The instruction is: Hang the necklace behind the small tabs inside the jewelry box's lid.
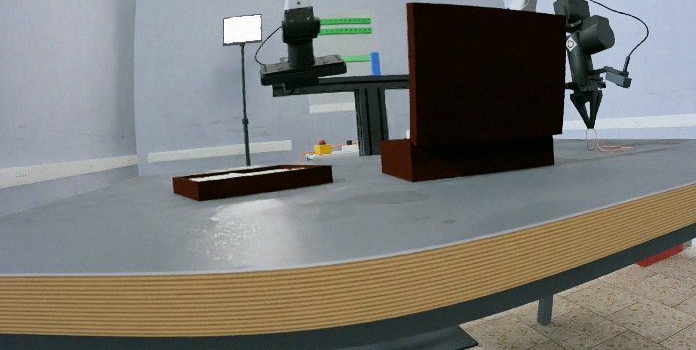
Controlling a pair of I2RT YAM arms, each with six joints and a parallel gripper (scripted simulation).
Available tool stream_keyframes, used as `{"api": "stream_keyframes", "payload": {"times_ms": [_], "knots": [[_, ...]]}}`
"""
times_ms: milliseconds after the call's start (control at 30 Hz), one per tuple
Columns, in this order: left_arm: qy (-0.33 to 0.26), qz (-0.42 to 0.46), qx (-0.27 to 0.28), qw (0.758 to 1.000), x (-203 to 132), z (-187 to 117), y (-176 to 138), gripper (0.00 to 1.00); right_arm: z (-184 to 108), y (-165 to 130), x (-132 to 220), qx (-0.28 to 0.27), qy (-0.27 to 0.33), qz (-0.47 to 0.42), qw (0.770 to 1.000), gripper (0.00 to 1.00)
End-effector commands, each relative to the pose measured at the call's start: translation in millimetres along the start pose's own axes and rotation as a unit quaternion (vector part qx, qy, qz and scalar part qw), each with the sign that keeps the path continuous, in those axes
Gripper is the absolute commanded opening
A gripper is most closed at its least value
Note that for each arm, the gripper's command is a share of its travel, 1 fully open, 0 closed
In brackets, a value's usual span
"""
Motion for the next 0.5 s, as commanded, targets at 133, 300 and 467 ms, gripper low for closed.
{"api": "stream_keyframes", "payload": {"times_ms": [133, 300, 467], "knots": [[-0.019, -0.059, -0.072, 0.996, -3.9, -8.6, 18.5, 0.03, -8.3, 17.3, 7.0, -0.025, 0.009, 0.002, 1.0, 1.0], [-0.01, -0.092, -0.093, 0.991, 0.3, -8.2, 18.7, 0.03, -8.3, 17.3, 7.0, -0.025, 0.009, 0.002, 1.0, 1.0], [-0.023, -0.109, -0.101, 0.989, -2.5, -7.5, 17.8, 0.03, -8.3, 17.3, 7.0, -0.025, 0.009, 0.002, 1.0, 1.0]]}}
Point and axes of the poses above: on each arm, the point where the finger pads meet when closed, its own z axis out along the fingers, its own x axis across the jaws, y = z × x, the point moved 5 cm from there along -z, back along the fingers, and after that the axes turned 10 degrees about z, right-handed, at the moved point
